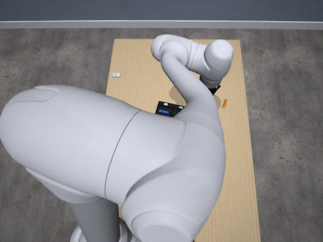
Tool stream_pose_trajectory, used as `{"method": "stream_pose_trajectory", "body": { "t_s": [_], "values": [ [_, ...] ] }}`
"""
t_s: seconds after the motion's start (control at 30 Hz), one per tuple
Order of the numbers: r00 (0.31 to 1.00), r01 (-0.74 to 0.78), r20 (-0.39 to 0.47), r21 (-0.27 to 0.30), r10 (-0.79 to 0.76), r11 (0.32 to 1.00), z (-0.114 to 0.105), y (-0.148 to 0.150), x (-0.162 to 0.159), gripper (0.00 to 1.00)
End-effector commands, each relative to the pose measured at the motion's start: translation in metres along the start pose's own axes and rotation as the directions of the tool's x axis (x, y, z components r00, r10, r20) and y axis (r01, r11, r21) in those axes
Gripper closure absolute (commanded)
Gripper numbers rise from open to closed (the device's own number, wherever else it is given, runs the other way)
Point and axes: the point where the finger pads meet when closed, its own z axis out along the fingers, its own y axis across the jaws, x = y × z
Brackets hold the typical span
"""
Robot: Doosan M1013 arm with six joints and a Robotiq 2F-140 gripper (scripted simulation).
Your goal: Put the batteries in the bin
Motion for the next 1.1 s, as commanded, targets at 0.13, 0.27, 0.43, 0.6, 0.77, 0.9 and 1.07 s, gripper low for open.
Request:
{"method": "stream_pose_trajectory", "body": {
  "t_s": [0.13,0.27,0.43,0.6,0.77,0.9,1.07],
  "values": [
    [0.961,-0.276,-0.001,0.004,0.276,0.961,-0.004,-0.050,0.009,0.74],
    [0.910,-0.414,0.001,0.003,0.414,0.910,-0.007,-0.083,0.016,0.74],
    [0.818,-0.575,0.001,0.006,0.575,0.818,-0.010,-0.124,0.024,0.74],
    [0.750,-0.661,-0.002,0.011,0.661,0.750,-0.011,-0.143,0.028,0.74],
    [0.743,-0.669,-0.003,0.012,0.669,0.743,-0.011,-0.142,0.027,0.74],
    [0.743,-0.669,-0.003,0.012,0.669,0.743,-0.011,-0.141,0.027,0.74],
    [0.743,-0.669,-0.003,0.012,0.669,0.743,-0.011,-0.139,0.027,0.74]
  ]
}}
